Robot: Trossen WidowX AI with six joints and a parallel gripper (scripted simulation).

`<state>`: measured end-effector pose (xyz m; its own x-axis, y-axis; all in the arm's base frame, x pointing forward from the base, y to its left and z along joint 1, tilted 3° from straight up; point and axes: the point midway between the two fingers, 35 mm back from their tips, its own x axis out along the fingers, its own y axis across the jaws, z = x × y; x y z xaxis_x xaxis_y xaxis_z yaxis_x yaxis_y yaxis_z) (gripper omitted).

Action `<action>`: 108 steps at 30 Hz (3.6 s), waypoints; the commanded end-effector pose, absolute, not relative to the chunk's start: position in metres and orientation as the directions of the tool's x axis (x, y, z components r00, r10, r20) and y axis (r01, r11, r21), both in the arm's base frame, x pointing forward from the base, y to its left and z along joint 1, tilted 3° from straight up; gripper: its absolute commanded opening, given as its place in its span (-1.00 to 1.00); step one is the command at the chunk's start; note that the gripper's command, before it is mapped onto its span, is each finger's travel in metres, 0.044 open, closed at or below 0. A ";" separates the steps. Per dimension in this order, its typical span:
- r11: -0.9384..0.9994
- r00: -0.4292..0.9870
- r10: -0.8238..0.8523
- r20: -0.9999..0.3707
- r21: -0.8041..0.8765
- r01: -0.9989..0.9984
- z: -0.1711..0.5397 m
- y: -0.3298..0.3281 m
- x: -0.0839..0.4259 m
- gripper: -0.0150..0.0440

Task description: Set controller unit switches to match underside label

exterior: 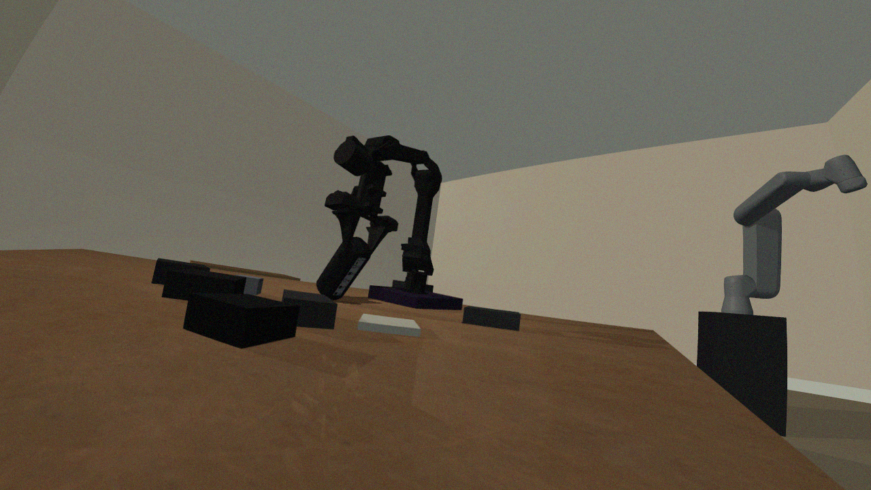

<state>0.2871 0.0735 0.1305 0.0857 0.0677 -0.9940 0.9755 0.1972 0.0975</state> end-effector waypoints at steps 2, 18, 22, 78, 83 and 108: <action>0.189 0.067 0.055 -0.996 0.076 0.979 0.122 0.073 0.284 0.65; 0.189 0.067 0.056 -0.996 0.076 0.979 0.116 0.084 0.282 0.65; 0.189 0.067 0.056 -0.996 0.076 0.979 0.115 0.087 0.282 0.65; 0.188 0.066 0.059 -0.996 0.076 0.979 0.086 0.118 0.278 0.65; 0.188 0.066 0.059 -0.996 0.076 0.979 0.083 0.121 0.278 0.65; 0.188 0.065 0.060 -0.996 0.076 0.979 0.066 0.131 0.277 0.65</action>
<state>0.2792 0.1342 0.0715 0.0739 0.0777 -0.9942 0.9762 0.1983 0.0880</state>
